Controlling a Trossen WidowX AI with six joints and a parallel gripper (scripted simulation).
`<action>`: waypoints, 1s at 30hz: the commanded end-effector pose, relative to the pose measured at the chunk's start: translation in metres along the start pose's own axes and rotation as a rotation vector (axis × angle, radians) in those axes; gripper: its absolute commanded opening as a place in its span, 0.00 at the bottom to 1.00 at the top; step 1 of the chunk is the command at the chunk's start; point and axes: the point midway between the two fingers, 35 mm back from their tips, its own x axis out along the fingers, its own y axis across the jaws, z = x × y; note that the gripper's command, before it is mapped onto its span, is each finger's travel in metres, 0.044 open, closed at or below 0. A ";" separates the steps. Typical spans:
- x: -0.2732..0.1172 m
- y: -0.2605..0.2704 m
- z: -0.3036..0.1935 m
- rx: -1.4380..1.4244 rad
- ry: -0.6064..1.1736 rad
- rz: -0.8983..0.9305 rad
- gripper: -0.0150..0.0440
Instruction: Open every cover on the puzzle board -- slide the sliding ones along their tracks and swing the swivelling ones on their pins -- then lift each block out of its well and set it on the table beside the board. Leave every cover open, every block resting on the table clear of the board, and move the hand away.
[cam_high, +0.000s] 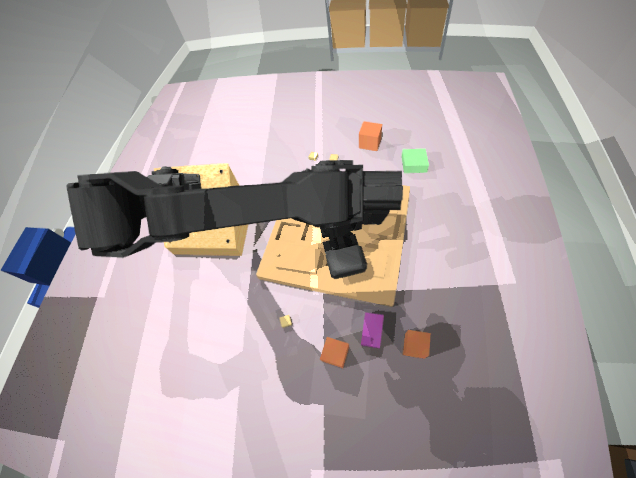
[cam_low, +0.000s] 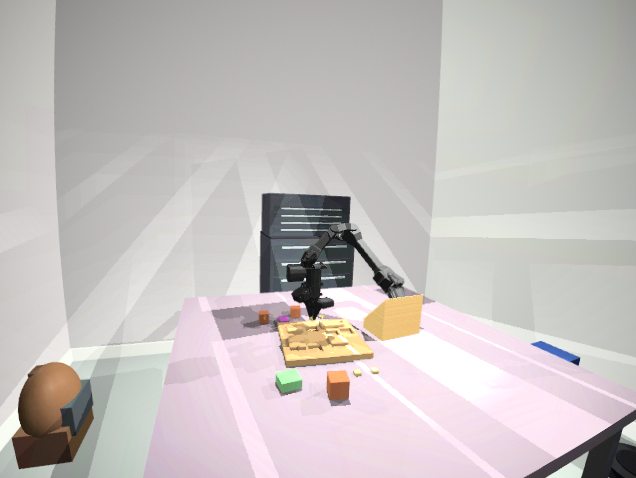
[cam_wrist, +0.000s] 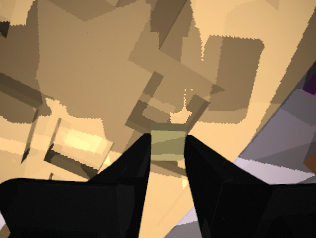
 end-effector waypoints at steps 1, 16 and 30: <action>-0.008 -0.002 0.001 0.009 -0.001 -0.004 0.39; -0.041 -0.003 -0.002 0.008 0.000 -0.003 0.39; -0.042 -0.037 -0.046 0.008 -0.001 0.010 0.39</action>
